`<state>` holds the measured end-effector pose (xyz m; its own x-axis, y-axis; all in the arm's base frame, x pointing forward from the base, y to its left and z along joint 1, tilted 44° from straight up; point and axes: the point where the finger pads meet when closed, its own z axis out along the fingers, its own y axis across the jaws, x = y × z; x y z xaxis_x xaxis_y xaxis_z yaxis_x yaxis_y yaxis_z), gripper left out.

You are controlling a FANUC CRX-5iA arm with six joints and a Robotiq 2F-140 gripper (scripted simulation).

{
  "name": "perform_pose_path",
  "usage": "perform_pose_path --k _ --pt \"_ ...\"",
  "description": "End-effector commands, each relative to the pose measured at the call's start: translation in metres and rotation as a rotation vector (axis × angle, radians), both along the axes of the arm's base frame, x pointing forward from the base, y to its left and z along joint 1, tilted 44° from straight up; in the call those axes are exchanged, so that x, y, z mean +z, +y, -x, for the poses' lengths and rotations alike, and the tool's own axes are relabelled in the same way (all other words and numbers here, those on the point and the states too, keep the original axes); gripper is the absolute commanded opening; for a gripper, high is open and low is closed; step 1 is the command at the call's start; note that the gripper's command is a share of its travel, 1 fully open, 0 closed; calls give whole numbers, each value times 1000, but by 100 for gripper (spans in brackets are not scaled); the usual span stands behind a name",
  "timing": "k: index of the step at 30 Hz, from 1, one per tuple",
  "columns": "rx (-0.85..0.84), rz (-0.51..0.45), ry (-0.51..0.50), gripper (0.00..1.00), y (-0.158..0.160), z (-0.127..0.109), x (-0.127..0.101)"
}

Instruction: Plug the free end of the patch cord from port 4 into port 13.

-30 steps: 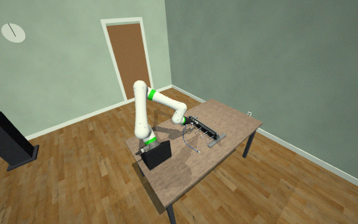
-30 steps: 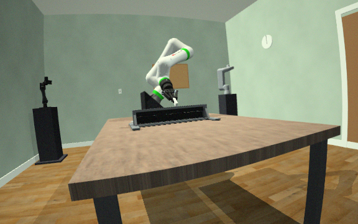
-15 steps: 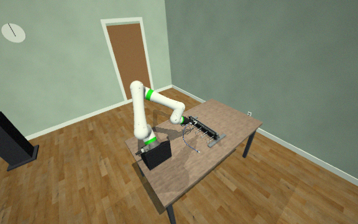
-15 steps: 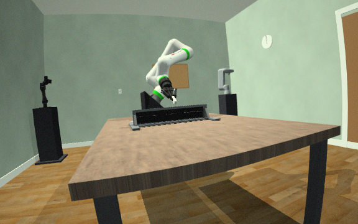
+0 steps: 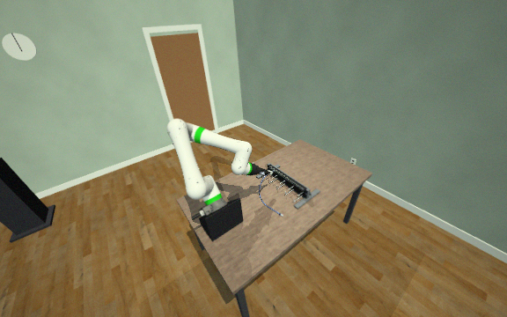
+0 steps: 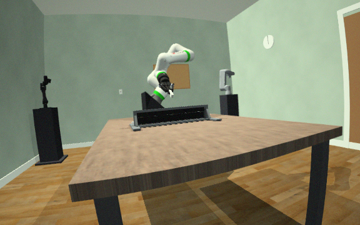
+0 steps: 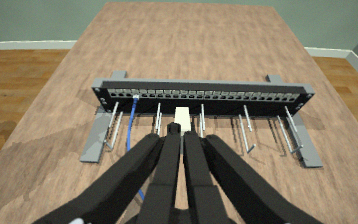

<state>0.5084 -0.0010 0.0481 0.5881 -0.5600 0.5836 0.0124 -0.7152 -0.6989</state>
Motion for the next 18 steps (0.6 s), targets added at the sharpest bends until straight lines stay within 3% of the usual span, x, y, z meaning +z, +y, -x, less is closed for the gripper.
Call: perform_pose_path --k 1,18 --pt "1 -1 0 0 -9 15 11" --pt "1 -1 0 0 -19 18 3"
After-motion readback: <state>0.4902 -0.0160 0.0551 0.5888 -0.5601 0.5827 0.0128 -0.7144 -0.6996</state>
